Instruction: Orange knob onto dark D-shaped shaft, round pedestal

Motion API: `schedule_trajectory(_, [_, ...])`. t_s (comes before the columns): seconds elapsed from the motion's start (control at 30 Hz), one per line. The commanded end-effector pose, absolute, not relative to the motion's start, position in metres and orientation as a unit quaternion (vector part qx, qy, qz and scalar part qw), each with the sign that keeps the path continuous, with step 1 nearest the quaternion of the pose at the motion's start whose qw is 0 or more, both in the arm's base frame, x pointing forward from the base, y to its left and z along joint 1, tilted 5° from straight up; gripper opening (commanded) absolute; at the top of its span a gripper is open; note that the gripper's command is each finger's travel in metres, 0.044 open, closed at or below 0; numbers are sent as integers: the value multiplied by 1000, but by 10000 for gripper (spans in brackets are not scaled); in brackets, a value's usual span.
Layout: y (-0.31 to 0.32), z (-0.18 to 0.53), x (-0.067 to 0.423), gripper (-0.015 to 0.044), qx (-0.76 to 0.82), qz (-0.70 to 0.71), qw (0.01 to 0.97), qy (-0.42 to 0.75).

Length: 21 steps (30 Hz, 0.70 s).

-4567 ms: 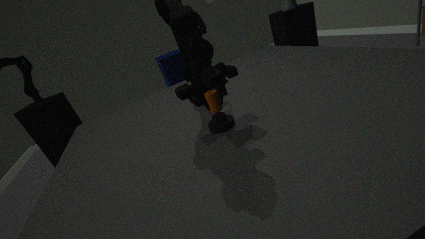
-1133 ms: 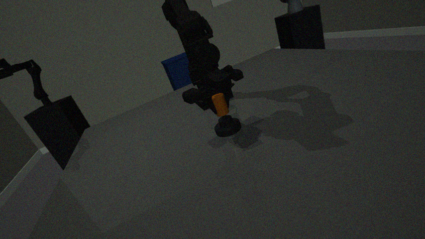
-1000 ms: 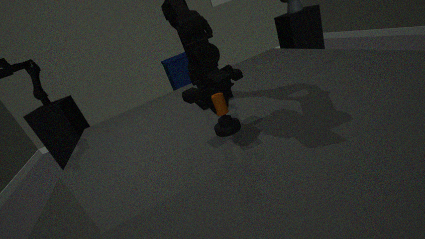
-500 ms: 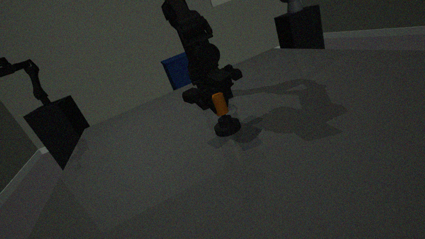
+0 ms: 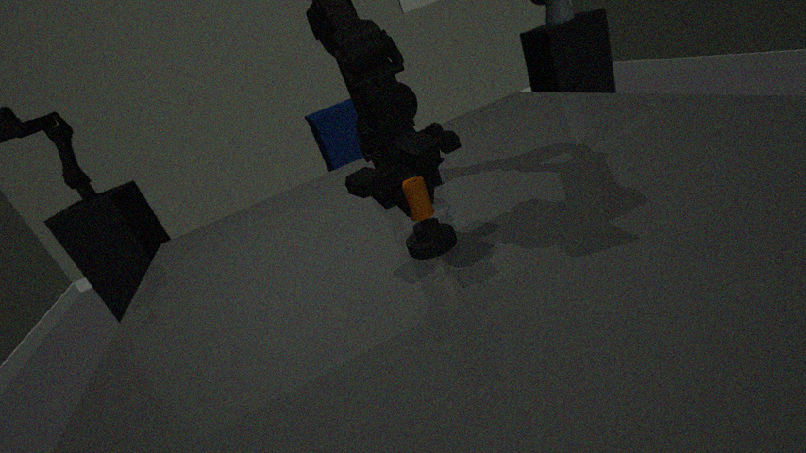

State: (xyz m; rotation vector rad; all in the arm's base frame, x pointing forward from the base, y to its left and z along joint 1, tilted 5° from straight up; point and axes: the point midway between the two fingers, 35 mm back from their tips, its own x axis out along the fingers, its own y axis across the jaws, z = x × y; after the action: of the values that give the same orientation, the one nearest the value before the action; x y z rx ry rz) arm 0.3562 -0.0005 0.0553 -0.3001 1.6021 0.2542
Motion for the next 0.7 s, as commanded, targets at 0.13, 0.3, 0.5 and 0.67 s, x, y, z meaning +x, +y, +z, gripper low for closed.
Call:
schedule_trajectory(0.13, [-1,55,356,0,-136,113,679,712])
schedule_trajectory(0.3, [-1,58,355,0,-136,113,679,712])
schedule_trajectory(0.5, [-1,60,353,0,-154,133,675,709])
schedule_trajectory(0.67, [-1,59,350,0,-206,187,661,697])
